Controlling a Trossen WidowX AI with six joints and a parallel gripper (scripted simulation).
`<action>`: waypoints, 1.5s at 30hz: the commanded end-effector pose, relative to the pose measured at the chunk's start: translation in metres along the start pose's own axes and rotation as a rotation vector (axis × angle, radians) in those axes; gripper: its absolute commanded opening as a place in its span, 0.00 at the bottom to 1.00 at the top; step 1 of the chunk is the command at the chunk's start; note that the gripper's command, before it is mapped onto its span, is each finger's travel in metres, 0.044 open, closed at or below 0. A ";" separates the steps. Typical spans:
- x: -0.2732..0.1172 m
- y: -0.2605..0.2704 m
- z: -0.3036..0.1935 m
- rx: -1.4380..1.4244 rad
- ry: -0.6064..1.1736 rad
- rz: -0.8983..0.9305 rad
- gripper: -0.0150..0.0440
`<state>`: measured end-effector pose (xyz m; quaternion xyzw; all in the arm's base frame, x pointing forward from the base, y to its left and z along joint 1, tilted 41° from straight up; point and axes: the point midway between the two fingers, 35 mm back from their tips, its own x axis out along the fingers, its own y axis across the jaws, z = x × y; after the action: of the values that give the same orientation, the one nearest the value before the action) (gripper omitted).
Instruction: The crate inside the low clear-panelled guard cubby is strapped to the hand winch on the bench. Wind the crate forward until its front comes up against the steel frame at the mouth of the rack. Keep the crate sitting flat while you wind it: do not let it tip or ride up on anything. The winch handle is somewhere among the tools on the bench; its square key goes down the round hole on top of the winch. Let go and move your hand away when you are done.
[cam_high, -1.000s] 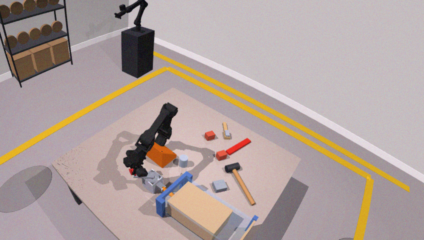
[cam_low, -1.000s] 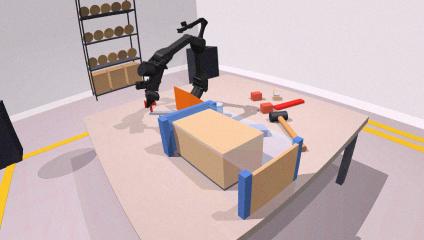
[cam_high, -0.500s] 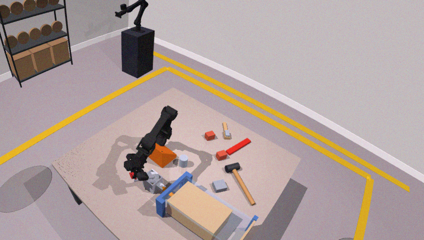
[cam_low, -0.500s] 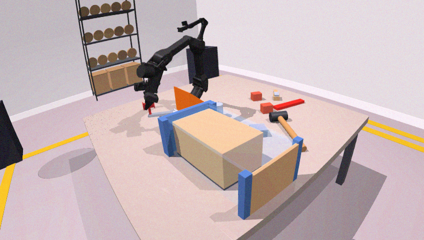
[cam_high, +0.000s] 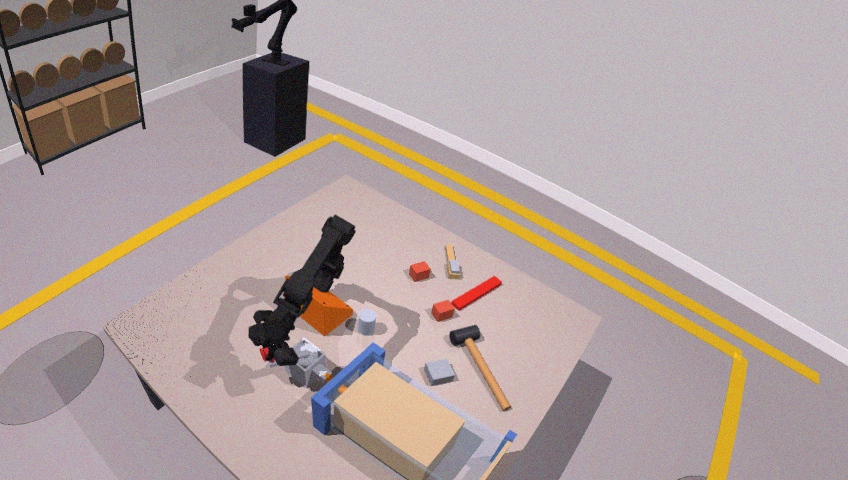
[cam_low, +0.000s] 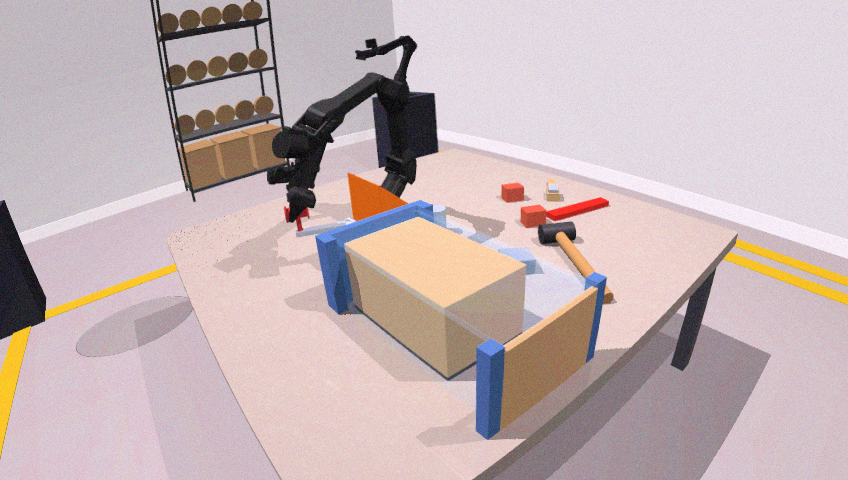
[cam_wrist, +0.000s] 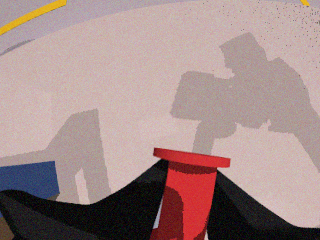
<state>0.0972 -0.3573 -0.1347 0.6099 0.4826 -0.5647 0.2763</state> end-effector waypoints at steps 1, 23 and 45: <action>-0.002 0.025 -0.007 -0.022 0.007 0.044 0.25; -0.005 0.046 -0.013 -0.022 0.008 0.046 0.25; -0.011 0.067 -0.025 -0.023 0.009 0.047 0.25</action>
<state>0.1459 -0.3702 -0.1354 0.6085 0.4751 -0.5674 0.2865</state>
